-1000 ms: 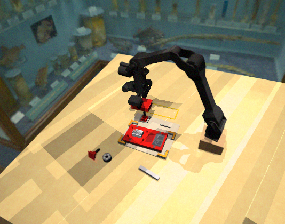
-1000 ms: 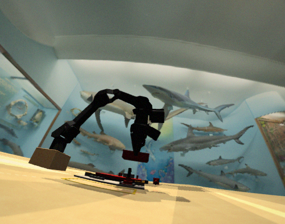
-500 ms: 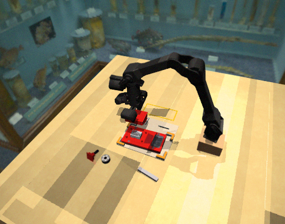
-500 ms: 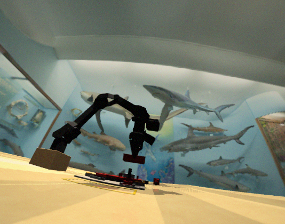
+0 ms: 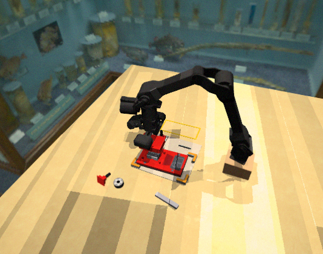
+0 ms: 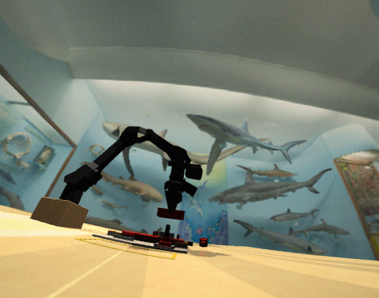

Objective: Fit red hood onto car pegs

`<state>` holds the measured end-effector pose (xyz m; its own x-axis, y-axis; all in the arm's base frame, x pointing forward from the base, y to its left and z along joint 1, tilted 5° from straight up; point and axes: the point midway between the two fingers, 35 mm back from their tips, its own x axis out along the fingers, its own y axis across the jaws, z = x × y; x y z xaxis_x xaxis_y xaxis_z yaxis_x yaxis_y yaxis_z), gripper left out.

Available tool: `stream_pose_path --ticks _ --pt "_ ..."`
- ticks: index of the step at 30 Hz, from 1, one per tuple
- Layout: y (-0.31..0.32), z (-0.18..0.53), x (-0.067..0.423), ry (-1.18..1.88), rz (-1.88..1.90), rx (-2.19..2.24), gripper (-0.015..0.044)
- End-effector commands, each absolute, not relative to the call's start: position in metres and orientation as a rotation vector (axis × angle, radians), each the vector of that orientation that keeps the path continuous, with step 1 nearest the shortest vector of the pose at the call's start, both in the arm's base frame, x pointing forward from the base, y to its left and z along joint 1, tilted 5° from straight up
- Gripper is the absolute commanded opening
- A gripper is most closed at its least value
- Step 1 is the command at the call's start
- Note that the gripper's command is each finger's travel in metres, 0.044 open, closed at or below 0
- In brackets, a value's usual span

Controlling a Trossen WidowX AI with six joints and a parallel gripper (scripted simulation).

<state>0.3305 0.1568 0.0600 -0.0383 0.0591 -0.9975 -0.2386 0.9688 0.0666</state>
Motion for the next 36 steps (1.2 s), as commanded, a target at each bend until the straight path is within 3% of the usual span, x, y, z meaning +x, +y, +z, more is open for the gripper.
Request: stream_pose_path --ticks 1,8,36 --pt "0.158 0.048 0.328 1.597 0.238 -0.136 0.0" --pt "0.162 0.017 0.323 1.597 0.239 -0.136 0.0" --pt "0.162 0.016 0.324 1.597 0.239 -0.136 0.0"
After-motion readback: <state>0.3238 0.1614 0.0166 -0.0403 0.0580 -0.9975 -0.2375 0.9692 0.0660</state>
